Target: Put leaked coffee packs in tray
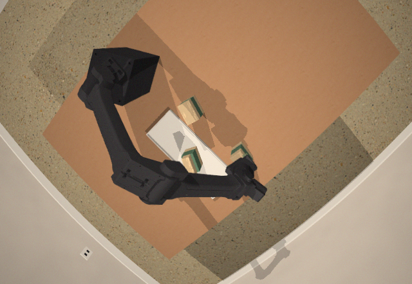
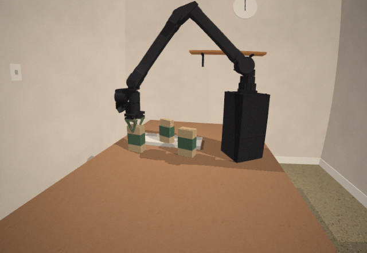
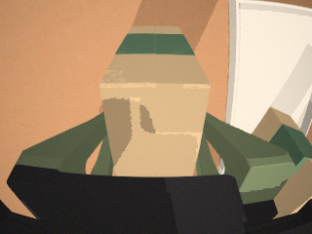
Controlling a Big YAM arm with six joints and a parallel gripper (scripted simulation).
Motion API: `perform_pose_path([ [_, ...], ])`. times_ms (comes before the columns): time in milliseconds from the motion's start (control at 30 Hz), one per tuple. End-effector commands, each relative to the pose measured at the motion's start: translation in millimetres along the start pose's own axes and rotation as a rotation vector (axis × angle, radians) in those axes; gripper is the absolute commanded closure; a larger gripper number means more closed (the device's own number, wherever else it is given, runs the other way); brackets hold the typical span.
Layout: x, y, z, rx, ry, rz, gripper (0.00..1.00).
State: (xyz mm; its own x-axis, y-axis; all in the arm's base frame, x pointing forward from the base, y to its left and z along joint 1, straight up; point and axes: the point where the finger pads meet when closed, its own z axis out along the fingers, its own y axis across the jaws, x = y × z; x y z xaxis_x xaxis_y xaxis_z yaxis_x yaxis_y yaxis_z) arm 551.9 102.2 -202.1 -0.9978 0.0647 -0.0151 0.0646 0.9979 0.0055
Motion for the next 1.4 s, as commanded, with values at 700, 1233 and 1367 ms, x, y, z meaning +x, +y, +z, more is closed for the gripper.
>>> perform_pose_path([
  [700,-0.8,4.7,10.5,0.001,0.005,0.008,0.22],
  [1233,-0.8,4.7,10.5,0.001,0.005,0.008,0.22],
  [1367,-0.8,4.7,10.5,0.001,0.005,0.008,0.22],
])
